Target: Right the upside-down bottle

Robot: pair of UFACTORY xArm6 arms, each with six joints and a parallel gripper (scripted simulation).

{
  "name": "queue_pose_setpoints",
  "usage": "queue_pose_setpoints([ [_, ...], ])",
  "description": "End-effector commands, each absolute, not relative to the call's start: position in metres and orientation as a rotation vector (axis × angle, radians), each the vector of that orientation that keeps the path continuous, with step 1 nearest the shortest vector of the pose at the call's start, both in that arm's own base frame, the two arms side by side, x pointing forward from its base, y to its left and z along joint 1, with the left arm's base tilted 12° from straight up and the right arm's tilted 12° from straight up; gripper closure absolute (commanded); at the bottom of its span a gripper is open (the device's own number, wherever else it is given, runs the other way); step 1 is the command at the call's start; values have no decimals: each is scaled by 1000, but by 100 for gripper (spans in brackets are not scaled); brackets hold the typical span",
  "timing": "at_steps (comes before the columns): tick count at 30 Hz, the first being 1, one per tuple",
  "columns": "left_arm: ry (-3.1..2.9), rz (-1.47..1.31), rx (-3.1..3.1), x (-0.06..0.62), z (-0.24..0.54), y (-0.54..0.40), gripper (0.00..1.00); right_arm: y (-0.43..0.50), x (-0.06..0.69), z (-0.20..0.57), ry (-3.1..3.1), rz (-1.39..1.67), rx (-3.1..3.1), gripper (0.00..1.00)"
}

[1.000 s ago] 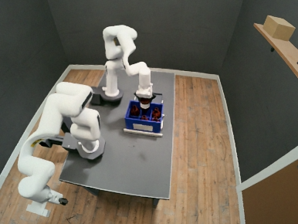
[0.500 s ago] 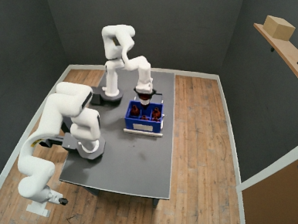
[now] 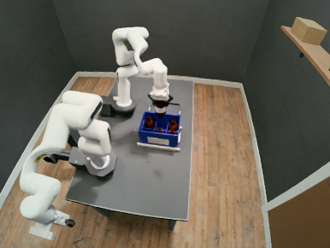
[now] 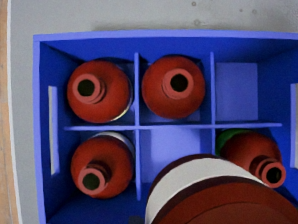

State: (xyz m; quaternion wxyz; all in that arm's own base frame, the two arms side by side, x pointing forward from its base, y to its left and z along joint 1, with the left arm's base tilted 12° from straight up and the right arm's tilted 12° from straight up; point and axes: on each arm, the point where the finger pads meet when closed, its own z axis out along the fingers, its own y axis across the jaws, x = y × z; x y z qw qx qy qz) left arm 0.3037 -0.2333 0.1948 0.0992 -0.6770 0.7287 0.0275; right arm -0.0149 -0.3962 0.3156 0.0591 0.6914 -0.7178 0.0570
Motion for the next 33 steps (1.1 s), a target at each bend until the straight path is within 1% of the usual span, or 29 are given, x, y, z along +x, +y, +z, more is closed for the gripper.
queue_pose_setpoints([
  [1,2155,74,-2002,304,201,-235,23,-397,-15,317,-2172,177,2091,0],
  [33,2071,62,-2087,308,206,-226,23,-397,-15,317,-2172,177,2091,0],
])
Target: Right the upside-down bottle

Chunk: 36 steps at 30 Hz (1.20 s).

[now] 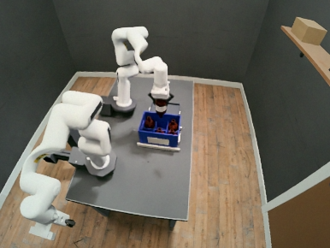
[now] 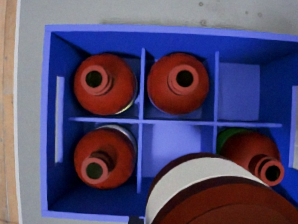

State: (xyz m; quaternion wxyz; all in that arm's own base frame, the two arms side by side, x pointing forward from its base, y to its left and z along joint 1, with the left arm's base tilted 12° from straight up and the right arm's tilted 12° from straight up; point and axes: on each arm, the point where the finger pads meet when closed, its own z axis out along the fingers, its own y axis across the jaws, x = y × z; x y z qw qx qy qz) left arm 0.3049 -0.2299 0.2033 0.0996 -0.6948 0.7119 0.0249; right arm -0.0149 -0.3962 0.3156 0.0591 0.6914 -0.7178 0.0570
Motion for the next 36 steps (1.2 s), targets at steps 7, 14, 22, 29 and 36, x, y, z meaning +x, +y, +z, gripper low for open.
queue_pose_setpoints([
  [7,1950,46,-2198,314,209,-211,23,-397,-15,317,-2172,177,2091,0],
  [14,1824,29,-2302,320,213,-197,23,-397,-15,317,-2172,177,2091,0],
  [22,1561,-4,-2487,333,219,-166,23,-397,-15,317,-2172,177,2091,0],
  [29,1288,-36,-2640,346,227,-134,23,-397,-15,317,-2172,177,2091,0],
  [36,1071,-61,-2738,356,231,-112,23,-397,-15,317,-2172,177,2091,0],
])
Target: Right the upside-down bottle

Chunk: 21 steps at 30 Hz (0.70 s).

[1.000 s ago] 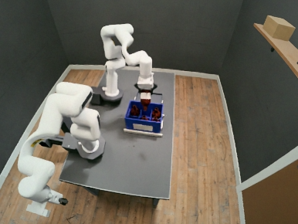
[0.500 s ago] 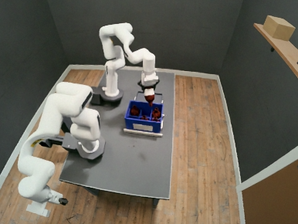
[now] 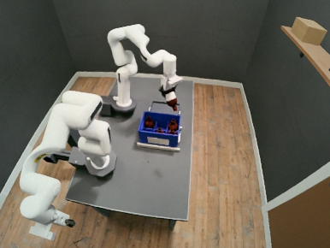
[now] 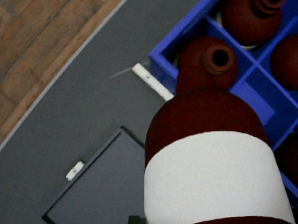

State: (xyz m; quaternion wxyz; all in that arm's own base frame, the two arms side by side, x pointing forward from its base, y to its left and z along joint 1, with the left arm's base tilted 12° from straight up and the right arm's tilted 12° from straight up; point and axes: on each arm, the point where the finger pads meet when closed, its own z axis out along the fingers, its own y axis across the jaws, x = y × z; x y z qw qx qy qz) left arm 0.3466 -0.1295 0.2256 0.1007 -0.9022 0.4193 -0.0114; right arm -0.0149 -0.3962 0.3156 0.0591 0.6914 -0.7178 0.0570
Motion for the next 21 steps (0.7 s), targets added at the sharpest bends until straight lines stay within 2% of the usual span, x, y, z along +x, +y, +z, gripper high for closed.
queue_pose_setpoints([
  [1,1015,-67,-2760,357,232,-109,23,-397,-15,317,-2172,177,2091,0],
  [21,342,-135,-2935,384,247,-44,23,-397,-15,317,-2172,177,2091,0],
])
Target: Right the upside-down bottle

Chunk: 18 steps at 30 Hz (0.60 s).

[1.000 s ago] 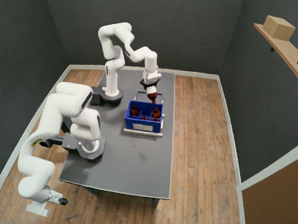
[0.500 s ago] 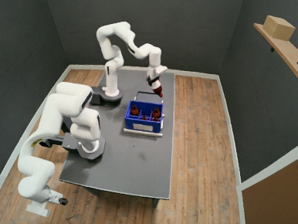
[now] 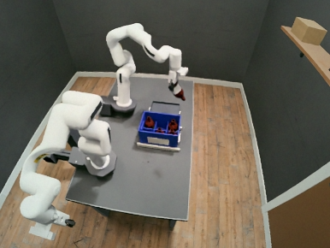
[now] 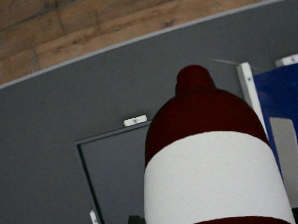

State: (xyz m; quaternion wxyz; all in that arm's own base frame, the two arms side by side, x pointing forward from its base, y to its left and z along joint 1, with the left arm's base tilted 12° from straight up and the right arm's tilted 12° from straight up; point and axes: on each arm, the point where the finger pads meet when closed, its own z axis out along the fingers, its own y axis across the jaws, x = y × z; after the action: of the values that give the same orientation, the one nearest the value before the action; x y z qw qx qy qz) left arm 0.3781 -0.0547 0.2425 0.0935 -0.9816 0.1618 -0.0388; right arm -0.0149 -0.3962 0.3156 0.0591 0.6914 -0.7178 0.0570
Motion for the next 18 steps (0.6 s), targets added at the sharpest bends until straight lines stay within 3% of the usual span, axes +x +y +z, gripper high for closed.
queue_pose_setpoints([
  [1,328,-136,-2937,386,248,-40,23,-397,-15,317,-2172,177,2091,0],
  [18,111,-156,-2959,394,252,-21,23,-397,-15,317,-2172,177,2091,0],
])
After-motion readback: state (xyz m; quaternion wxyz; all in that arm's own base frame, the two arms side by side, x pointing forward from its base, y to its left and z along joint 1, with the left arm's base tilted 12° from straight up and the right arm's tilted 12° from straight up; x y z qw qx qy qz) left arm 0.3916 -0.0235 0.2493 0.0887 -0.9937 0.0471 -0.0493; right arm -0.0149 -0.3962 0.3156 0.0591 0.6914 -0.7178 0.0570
